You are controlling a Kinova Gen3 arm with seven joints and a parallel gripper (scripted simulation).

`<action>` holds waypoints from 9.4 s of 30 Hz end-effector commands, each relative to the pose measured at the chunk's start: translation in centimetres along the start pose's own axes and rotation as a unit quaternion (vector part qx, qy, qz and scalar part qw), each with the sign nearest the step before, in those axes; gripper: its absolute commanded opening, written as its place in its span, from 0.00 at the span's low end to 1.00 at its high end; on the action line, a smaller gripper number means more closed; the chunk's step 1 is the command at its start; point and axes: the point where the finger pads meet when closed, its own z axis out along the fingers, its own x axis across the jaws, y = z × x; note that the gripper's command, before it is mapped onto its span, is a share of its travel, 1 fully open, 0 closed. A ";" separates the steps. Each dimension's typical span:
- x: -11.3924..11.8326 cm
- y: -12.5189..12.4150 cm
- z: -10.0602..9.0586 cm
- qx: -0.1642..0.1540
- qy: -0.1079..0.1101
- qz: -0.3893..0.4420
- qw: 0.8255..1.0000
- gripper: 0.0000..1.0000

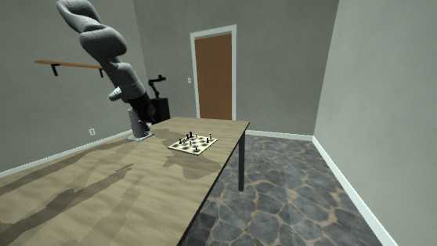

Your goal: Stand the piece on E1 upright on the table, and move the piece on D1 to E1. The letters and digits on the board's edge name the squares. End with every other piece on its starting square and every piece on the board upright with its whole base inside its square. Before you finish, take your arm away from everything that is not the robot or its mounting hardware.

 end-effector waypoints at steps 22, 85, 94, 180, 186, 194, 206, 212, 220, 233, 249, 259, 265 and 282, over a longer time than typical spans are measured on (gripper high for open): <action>-0.1 0.3 0.6 -0.005 0.021 0.066 0.998 1.00; -6.4 4.7 6.1 -0.006 0.155 0.603 0.783 1.00; -8.3 5.5 7.5 0.009 0.175 0.690 0.702 1.00; -11.3 6.4 9.9 0.038 0.199 0.802 0.561 1.00; -11.3 6.4 9.9 0.038 0.199 0.802 0.561 1.00; -10.9 6.4 9.2 0.035 0.198 0.803 0.560 1.00; -7.9 6.9 3.7 0.034 0.198 0.803 0.561 1.00; -7.0 7.0 2.0 0.033 0.198 0.803 0.561 1.00; -7.3 6.8 2.4 0.032 0.195 0.801 0.565 1.00; -2.4 11.2 5.7 0.041 0.071 0.681 0.728 1.00; 5.8 19.0 9.3 0.044 -0.124 0.353 0.927 1.00; 12.6 24.6 10.7 0.034 -0.206 0.115 0.971 1.00; 15.9 26.9 11.1 0.028 -0.236 0.013 0.971 1.00; 16.4 27.3 11.2 0.027 -0.240 -0.001 0.970 1.00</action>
